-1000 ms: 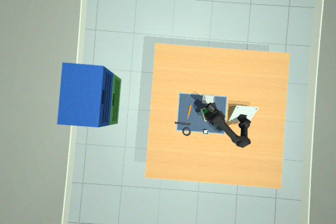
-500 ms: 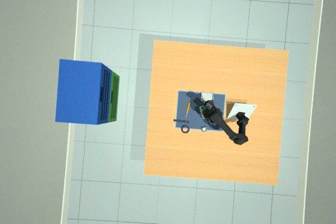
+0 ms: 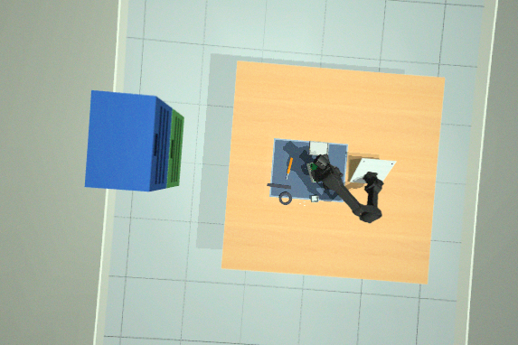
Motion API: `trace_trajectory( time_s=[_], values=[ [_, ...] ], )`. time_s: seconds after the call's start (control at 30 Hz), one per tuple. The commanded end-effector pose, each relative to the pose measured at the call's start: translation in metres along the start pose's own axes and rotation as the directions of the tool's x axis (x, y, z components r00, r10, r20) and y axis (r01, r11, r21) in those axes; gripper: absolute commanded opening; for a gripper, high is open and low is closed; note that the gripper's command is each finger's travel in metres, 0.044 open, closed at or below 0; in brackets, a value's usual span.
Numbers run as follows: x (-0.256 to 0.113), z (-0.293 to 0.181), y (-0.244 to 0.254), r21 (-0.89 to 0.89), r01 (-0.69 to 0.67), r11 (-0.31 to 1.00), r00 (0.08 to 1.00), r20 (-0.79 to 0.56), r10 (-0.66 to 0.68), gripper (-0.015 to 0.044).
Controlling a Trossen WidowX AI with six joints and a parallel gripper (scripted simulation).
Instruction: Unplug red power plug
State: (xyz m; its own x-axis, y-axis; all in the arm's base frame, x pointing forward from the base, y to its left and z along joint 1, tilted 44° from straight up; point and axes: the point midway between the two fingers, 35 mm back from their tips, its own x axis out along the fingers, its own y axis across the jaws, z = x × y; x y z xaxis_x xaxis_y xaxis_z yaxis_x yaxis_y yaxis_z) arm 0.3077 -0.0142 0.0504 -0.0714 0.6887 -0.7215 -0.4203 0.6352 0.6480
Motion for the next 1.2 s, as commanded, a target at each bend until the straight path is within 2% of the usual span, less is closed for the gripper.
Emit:
trace_trajectory(
  time_s=[0.0, 0.43, 0.7, 1.0, 1.17],
  values=[
    [0.0, 0.001, -0.002, -0.003, 0.008, 1.0, 1.0, 0.003, -0.008, 0.0],
    [-0.009, 0.001, -0.002, -0.003, 0.011, 1.0, 1.0, 0.003, -0.011, 0.0],
    [-0.023, 0.001, 0.006, -0.002, 0.096, 0.995, 0.995, 0.002, -0.096, 0.0],
    [-0.024, 0.001, -0.012, -0.003, -0.115, 0.993, 0.993, 0.002, 0.115, 0.0],
    [-0.024, 0.001, -0.011, -0.003, -0.101, 0.995, 0.995, 0.002, 0.101, 0.0]
  ],
)
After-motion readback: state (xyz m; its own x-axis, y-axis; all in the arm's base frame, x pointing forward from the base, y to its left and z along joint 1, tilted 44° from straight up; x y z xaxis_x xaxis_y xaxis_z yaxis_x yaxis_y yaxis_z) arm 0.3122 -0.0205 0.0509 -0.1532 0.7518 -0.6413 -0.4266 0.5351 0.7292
